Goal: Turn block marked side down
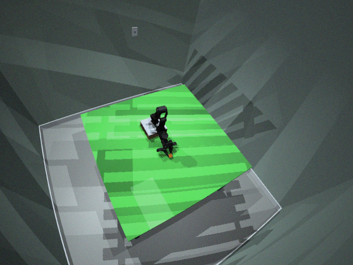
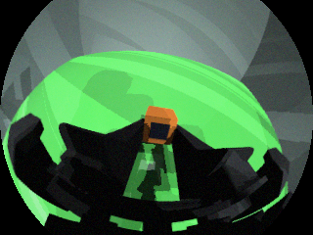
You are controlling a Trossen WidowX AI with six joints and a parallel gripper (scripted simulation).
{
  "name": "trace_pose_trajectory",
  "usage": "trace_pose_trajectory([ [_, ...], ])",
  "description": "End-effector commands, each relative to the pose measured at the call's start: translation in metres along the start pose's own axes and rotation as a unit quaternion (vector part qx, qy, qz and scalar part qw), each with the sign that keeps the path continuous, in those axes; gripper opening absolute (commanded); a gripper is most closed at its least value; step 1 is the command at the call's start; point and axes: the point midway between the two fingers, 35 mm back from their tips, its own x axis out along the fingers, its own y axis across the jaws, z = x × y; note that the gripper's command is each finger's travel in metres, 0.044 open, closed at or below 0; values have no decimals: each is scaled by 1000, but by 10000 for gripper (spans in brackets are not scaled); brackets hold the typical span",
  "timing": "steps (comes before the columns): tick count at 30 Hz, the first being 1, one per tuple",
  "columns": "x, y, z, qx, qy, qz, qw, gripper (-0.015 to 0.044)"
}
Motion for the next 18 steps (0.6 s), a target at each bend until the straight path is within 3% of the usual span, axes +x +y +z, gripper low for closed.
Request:
trace_pose_trajectory([
  [1,0,1,0,1,-1,2,1000,0],
  [4,0,1,0,1,-1,2,1000,0],
  [18,0,1,0,1,-1,2,1000,368],
])
